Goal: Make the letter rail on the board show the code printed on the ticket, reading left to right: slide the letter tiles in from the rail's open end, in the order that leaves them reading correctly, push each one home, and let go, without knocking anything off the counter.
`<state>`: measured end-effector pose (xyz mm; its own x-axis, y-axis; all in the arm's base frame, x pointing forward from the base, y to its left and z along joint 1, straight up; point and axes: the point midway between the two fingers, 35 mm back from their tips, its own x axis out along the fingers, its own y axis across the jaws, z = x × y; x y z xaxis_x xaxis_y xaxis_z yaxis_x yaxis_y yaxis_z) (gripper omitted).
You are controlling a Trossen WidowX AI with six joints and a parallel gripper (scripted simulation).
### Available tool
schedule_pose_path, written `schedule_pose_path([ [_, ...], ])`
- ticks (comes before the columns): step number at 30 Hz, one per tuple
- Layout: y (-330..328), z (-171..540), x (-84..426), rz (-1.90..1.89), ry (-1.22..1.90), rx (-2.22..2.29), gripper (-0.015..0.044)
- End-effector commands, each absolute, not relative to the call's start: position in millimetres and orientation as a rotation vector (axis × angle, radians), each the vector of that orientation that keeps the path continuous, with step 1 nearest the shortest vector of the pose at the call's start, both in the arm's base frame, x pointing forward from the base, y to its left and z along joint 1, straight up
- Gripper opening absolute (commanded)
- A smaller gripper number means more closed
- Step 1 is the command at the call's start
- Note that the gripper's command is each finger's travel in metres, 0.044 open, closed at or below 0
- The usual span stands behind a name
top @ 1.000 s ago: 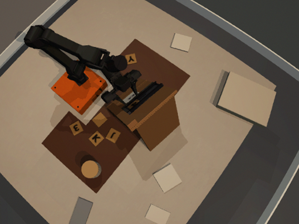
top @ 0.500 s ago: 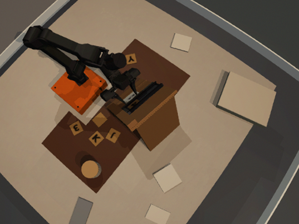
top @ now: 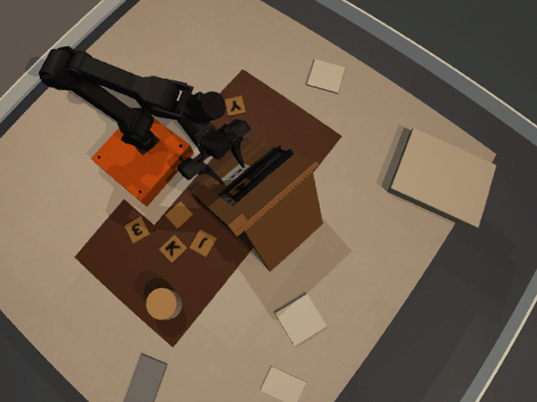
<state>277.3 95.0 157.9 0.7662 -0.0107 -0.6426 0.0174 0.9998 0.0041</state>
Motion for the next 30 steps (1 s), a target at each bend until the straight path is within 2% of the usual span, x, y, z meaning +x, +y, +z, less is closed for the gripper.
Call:
schedule_pose_path([
  [1, 94.3, 160.9, 276.0, -0.019, 0.692, 0.014, 0.0295],
  [20, 92.4, 168.1, 272.7, -0.019, 0.693, 0.014, 0.0295],
  [30, 93.3, 165.4, 272.8, -0.016, 0.697, 0.011, 0.0032],
])
